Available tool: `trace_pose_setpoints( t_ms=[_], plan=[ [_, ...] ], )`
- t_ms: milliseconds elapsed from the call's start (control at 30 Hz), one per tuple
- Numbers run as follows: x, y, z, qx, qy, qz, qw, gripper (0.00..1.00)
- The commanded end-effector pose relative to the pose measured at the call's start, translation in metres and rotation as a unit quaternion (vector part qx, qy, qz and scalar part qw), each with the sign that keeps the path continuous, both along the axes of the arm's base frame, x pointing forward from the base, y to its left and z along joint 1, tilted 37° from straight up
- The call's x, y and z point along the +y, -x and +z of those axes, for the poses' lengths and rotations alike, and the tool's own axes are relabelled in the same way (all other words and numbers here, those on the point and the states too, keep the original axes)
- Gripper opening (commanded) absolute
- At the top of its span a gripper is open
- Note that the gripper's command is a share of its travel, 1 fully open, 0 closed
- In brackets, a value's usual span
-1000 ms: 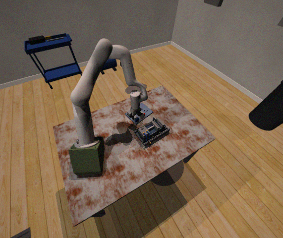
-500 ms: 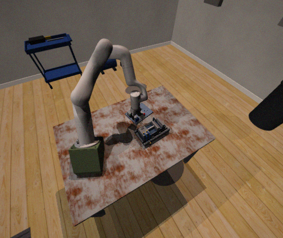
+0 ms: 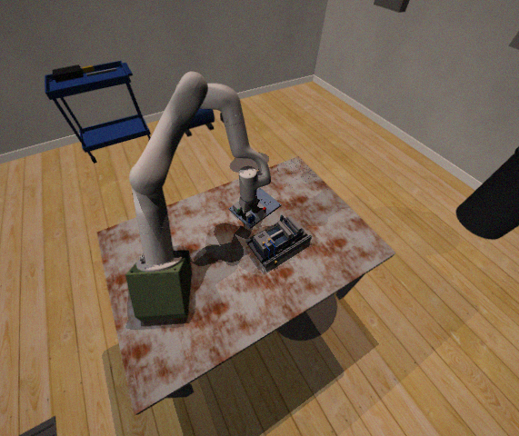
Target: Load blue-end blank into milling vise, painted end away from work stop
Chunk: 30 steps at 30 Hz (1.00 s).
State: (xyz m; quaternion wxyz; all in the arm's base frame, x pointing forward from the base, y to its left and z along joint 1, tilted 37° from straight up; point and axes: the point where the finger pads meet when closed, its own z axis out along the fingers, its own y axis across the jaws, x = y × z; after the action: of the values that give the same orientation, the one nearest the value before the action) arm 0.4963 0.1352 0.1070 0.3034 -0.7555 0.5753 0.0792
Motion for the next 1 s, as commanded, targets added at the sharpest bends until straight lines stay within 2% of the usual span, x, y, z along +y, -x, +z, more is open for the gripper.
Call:
trace_pose_setpoints(
  t_ms=[0, 967],
  plan=[
    [0.0016, -0.0013, -0.0022, -0.001, 0.0, 0.0, 1.0, 0.72],
    [0.0049, -0.0026, -0.0071, -0.001, 0.0, 0.0, 1.0, 0.72]
  ],
)
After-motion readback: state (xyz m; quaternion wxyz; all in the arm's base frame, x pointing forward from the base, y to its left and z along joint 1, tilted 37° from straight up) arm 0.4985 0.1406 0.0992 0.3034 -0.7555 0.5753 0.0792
